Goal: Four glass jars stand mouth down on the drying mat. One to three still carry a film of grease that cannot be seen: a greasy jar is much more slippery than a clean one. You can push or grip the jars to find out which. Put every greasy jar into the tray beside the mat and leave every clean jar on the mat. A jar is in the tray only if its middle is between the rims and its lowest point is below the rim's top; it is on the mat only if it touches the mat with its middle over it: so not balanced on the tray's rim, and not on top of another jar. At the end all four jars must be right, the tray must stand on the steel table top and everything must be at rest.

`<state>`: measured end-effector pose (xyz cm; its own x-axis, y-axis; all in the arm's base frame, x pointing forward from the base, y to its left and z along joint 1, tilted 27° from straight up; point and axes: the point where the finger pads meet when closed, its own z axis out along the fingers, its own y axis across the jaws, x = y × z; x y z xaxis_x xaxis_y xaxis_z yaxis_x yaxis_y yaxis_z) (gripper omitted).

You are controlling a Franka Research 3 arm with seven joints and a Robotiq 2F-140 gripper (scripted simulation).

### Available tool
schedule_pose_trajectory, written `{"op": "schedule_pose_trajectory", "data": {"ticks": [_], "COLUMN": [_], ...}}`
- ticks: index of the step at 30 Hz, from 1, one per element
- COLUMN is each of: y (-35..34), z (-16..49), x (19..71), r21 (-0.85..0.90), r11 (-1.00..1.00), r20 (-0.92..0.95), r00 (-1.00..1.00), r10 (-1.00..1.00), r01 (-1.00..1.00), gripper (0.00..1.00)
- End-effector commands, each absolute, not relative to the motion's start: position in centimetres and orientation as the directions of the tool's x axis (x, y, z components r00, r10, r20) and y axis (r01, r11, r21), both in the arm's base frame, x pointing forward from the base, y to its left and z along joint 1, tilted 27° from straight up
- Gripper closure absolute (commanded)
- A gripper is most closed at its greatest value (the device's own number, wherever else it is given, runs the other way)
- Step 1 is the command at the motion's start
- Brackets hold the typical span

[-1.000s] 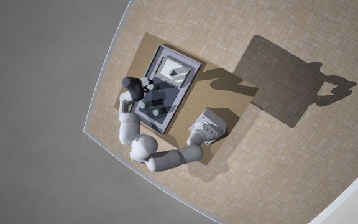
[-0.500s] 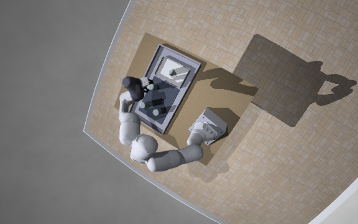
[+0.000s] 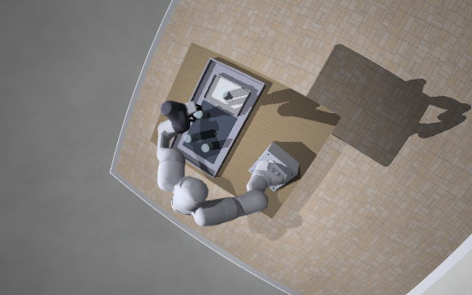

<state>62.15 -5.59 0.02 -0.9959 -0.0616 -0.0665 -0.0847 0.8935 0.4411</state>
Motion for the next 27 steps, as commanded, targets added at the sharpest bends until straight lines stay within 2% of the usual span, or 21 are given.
{"op": "schedule_pose_trajectory", "data": {"ticks": [1, 27], "y": [-5.5, -7.2], "z": [0.0, 3.3], "x": [62.2, 62.1], "r21": [0.441, 0.441], "r11": [0.893, 0.893], "r20": [-0.070, -0.070], "r00": [-0.996, -0.996], "r10": [-0.063, -0.063], "r01": [-0.088, -0.088], "gripper": [1.00, 1.00]}}
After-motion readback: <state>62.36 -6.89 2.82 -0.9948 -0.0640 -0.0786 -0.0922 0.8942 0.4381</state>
